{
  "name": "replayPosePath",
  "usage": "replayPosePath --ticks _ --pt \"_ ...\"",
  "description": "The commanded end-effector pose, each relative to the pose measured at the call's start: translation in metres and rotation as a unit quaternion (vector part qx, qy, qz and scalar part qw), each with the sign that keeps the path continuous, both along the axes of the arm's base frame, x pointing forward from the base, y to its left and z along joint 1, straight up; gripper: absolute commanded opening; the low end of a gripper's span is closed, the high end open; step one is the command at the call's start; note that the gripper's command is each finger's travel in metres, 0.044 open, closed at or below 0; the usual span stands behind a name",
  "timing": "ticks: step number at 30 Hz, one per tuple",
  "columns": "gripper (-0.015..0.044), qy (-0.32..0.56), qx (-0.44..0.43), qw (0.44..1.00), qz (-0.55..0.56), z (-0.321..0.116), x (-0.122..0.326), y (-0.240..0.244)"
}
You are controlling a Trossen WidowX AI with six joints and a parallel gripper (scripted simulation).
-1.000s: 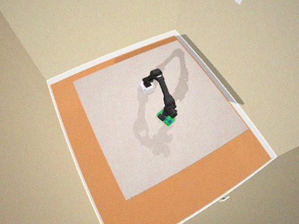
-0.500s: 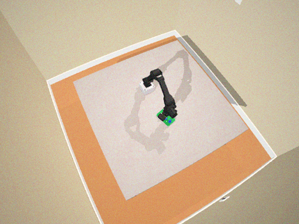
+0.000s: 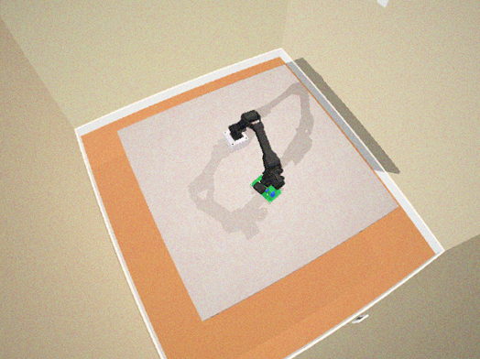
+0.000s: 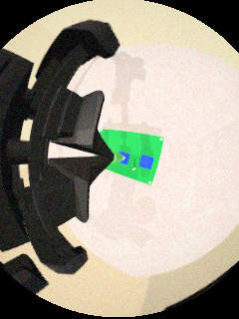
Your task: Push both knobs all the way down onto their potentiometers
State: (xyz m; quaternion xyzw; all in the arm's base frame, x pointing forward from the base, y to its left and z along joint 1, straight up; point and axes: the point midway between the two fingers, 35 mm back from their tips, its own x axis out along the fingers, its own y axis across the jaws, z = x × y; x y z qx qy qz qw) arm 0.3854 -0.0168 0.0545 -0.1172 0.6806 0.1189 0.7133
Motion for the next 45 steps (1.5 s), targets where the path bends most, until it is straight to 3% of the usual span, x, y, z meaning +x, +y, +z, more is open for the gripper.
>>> replayPosePath --ticks 1,45 --pt "0.0000 0.003 -0.002 1.000 0.001 -0.0028 -0.0005 -0.0006" --pt "0.0000 0.003 -0.002 1.000 0.001 -0.0057 -0.0004 -0.0006"
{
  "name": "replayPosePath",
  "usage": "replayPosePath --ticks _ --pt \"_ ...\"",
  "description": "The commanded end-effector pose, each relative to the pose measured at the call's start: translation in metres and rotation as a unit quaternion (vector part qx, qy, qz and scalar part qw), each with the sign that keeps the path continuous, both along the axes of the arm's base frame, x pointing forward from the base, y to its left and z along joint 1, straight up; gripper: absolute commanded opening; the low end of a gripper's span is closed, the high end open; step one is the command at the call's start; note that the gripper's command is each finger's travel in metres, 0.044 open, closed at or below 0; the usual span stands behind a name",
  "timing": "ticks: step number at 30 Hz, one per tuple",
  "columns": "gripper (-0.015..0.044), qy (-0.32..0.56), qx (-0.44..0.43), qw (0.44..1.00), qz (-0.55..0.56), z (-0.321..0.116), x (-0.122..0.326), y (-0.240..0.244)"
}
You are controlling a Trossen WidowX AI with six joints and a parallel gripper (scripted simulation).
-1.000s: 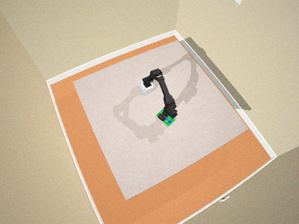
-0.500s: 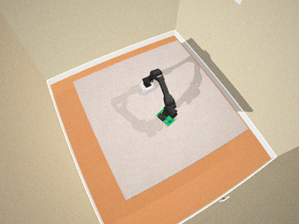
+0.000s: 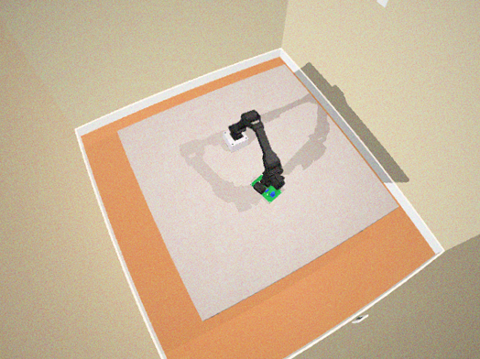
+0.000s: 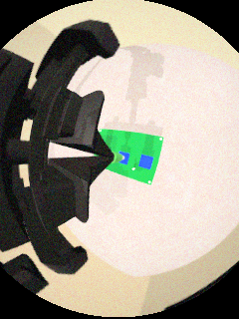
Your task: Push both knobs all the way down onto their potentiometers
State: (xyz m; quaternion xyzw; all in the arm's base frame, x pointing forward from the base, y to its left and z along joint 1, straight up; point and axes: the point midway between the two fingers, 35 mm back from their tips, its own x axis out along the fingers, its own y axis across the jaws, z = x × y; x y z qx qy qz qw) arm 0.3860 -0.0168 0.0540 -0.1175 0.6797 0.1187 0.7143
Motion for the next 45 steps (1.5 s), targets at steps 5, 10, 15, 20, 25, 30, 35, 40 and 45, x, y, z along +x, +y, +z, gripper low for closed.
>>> replayPosePath --ticks 5,10,15,20,25,30,35,40,45 --pt "0.0000 0.005 -0.002 1.000 0.001 -0.007 -0.001 -0.001" --pt "0.0000 0.005 -0.002 1.000 0.001 -0.007 -0.001 -0.001" --pt "0.0000 0.005 -0.002 1.000 0.001 -0.009 -0.001 -0.001" --pt "0.0000 0.005 -0.002 1.000 0.001 -0.011 -0.001 -0.001" --pt "0.0000 0.005 -0.002 1.000 0.001 -0.011 -0.001 -0.001" --pt "0.0000 0.005 -0.002 1.000 0.001 -0.013 -0.001 0.000" --pt "0.0000 0.005 -0.002 1.000 0.001 -0.015 -0.001 0.000" --pt "0.0000 0.005 -0.002 1.000 0.001 -0.015 -0.001 0.000" --pt "0.0000 0.005 -0.002 1.000 0.001 -0.016 -0.001 0.000"
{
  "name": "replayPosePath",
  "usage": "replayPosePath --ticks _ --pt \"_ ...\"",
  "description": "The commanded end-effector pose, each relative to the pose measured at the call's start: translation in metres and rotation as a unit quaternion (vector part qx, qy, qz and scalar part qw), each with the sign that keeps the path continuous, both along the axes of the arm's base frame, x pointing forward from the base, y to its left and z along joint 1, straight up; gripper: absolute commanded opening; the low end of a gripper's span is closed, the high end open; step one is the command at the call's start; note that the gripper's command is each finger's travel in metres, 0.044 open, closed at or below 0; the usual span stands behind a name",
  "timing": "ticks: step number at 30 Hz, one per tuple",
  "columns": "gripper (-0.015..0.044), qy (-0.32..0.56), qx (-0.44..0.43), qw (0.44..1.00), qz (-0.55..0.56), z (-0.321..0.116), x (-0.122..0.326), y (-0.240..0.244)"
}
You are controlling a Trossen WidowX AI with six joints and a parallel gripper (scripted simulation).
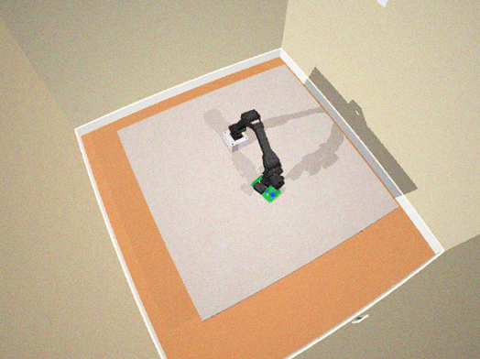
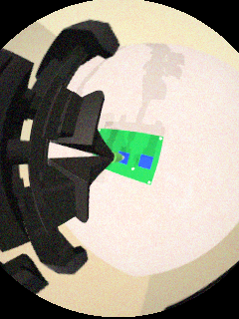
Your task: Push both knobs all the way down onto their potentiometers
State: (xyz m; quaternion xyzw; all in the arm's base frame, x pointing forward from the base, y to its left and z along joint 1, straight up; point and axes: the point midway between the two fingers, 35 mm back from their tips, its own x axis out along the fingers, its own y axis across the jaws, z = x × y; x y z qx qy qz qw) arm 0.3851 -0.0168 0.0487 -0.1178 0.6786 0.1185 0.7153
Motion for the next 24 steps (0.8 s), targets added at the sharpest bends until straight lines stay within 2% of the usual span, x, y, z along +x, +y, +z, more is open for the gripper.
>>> replayPosePath --ticks 1,24 --pt "0.0000 0.006 -0.002 1.000 0.001 -0.0120 0.0003 -0.0005" --pt "0.0000 0.006 -0.002 1.000 0.001 -0.0161 0.0005 -0.0005"
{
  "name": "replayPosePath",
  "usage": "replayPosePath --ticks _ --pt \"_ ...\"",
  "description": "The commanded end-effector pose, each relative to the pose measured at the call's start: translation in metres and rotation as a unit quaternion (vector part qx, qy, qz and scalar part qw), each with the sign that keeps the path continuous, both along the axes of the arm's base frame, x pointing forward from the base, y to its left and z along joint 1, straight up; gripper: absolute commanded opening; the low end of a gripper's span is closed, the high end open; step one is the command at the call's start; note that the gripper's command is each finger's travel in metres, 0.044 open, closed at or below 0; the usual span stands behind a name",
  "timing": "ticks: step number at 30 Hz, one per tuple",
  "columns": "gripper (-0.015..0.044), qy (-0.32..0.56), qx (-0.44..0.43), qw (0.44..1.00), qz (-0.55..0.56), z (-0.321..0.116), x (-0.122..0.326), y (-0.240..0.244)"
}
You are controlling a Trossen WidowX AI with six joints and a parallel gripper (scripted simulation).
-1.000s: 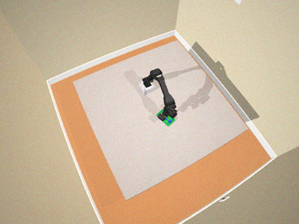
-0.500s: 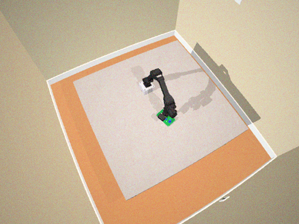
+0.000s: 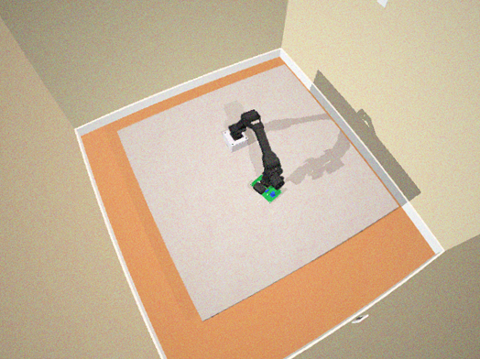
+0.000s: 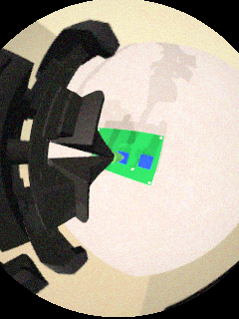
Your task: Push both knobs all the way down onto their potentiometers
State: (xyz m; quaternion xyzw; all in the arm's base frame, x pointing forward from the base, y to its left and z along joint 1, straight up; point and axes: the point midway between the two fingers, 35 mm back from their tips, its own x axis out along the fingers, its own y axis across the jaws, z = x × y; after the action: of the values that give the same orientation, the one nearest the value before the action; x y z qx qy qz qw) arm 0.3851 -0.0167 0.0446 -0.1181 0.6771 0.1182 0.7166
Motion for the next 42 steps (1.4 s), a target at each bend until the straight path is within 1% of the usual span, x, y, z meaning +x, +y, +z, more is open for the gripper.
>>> replayPosePath --ticks 1,42 --pt "0.0000 0.008 -0.002 1.000 0.001 -0.0120 0.0004 -0.0005" --pt "0.0000 0.008 -0.002 1.000 0.001 -0.0158 0.0006 -0.0005"
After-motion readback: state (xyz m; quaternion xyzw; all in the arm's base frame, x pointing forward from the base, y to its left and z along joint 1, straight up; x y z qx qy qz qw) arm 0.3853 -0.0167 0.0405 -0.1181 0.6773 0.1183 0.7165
